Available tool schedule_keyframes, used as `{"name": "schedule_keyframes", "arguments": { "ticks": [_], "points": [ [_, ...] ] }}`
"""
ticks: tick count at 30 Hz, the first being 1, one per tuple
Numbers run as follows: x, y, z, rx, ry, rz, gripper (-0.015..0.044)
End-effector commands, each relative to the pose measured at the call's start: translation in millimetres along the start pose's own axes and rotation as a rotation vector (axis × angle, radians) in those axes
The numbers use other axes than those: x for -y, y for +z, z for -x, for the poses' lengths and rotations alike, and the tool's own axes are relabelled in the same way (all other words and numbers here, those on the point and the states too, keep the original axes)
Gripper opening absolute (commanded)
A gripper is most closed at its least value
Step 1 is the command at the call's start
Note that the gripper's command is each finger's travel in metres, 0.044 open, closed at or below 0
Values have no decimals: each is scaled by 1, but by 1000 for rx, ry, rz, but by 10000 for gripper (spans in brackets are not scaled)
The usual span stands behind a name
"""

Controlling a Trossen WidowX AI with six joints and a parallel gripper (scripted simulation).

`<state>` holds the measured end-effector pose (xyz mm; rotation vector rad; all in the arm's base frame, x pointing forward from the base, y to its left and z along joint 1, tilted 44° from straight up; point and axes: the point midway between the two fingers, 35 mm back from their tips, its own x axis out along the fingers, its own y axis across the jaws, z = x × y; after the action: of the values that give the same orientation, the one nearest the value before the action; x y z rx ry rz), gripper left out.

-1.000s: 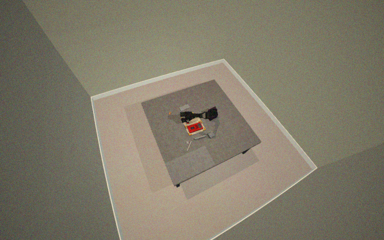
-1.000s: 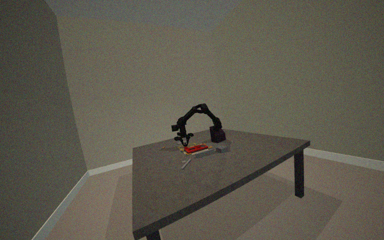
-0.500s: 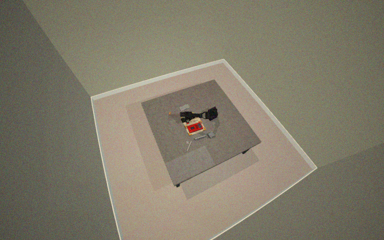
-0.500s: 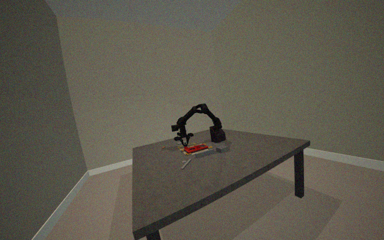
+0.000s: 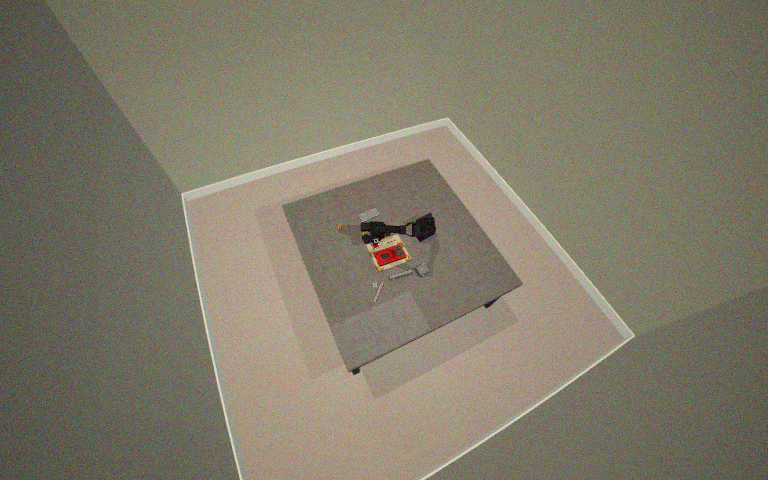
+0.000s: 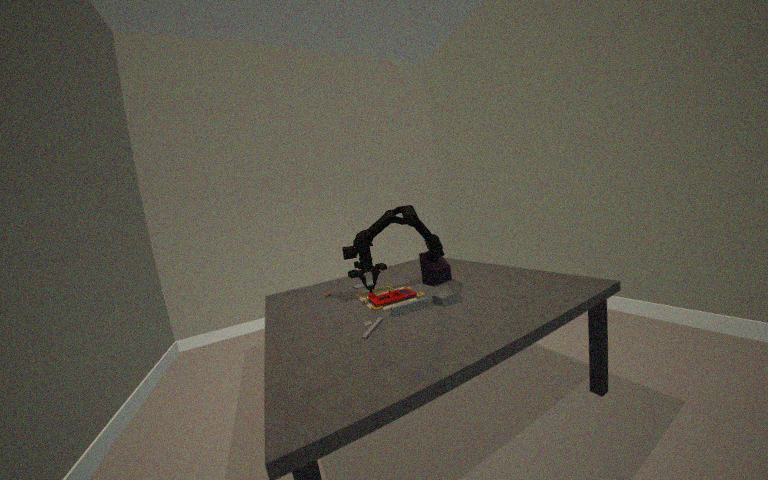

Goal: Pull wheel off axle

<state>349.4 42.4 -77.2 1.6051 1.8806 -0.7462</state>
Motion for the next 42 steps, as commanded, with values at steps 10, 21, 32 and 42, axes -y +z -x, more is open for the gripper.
{"name": "schedule_keyframes", "arguments": {
  "ticks": [10, 21, 32, 42],
  "points": [
    [0, 1, 8, 4, 7, -2, 0],
    [0, 1, 12, 4, 8, -2, 0],
    [0, 1, 16, 4, 10, -3, 0],
    [0, 1, 31, 5, 10, -3, 0]
  ]
}}
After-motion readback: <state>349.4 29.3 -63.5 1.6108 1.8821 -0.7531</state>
